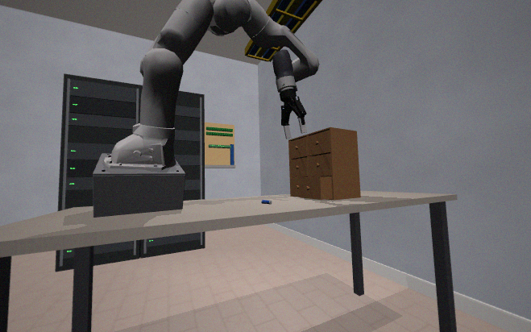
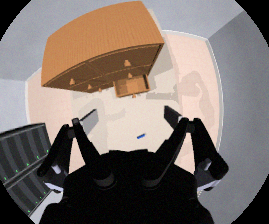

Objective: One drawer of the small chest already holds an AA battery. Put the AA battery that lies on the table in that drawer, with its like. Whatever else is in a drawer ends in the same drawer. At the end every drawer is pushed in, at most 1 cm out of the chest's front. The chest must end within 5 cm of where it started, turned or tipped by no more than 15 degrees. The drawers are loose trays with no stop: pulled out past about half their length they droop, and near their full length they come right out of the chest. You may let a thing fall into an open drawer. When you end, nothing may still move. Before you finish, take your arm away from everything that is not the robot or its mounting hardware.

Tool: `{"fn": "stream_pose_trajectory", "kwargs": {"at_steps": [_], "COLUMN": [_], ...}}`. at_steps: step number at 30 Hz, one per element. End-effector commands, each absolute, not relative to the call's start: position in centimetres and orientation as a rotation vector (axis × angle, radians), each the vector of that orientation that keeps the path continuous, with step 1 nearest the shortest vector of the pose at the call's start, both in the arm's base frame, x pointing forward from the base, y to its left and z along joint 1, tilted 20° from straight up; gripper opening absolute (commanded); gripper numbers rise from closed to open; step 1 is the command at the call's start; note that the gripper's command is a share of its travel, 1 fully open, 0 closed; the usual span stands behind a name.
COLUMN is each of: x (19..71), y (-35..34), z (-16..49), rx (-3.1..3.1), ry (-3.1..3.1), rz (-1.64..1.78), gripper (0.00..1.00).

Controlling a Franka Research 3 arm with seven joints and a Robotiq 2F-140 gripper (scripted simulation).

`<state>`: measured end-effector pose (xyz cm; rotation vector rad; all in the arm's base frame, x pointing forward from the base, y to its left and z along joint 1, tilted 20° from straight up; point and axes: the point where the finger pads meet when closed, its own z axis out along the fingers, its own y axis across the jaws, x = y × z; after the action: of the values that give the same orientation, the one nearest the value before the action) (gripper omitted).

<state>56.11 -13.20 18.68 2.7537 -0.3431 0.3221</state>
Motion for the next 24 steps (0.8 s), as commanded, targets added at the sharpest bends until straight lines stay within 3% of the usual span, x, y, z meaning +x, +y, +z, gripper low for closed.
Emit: {"fn": "stream_pose_trajectory", "kwargs": {"at_steps": [1,24], "x": [52.21,51.74], "y": [-12.78,-12.56], "z": [20.02,20.45], "rx": [2.779,2.781], "ry": [-0.176,-0.169], "rz": [0.039,0.008], "gripper": [1.0,1.0]}}
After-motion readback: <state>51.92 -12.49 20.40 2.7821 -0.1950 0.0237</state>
